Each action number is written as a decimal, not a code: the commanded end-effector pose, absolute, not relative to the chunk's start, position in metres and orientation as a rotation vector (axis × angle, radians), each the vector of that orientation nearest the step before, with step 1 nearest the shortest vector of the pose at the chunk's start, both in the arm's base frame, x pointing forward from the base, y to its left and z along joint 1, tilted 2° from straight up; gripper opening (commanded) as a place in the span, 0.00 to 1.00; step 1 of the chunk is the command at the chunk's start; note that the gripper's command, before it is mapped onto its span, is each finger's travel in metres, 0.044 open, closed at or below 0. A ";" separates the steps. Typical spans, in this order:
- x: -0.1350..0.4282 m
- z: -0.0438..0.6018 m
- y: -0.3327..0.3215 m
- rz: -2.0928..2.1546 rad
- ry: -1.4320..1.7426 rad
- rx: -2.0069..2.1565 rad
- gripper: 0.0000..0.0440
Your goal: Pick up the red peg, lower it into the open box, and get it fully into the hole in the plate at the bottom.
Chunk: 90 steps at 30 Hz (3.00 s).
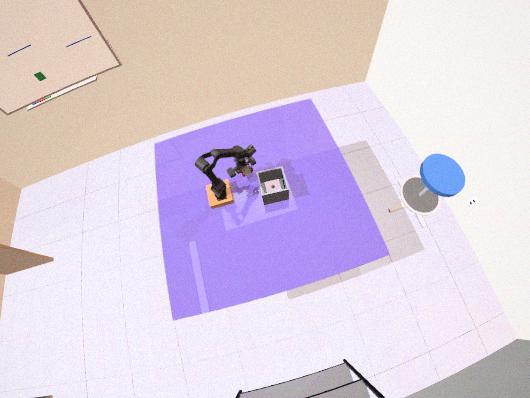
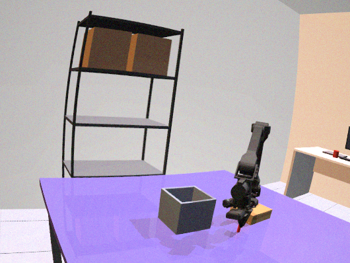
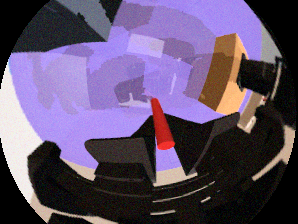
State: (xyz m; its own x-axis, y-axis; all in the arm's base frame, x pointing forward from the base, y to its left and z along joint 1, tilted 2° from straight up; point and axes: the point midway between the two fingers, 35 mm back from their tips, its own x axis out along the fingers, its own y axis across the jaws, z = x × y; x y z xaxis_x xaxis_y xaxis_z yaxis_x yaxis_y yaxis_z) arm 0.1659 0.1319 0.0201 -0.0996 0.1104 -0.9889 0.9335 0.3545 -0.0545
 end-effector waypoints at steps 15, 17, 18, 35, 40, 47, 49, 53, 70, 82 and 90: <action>0.199 0.085 0.149 -0.744 1.434 1.185 0.00; 0.203 0.095 0.148 -0.722 1.419 1.196 0.00; 0.206 0.100 0.147 -0.711 1.410 1.200 0.00; 0.240 0.176 0.100 -0.642 1.212 1.214 0.00; 0.246 0.183 0.080 -0.678 1.170 1.200 0.00; 0.252 0.183 0.054 -0.744 1.144 1.180 0.00; 0.254 0.182 0.048 -0.762 1.142 1.175 0.00; 0.258 0.181 0.036 -0.792 1.141 1.167 0.00; 0.278 0.168 -0.003 -0.872 1.176 1.149 0.00; 0.290 0.142 -0.023 -0.900 1.218 1.133 0.00; 0.298 0.120 -0.027 -0.893 1.256 1.131 0.00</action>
State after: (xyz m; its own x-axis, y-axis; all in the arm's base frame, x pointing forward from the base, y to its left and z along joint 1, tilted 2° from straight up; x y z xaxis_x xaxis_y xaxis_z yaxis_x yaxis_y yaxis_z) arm 0.2967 -0.0271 0.1298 0.1500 0.0653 -0.9865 0.9585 0.2352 0.1613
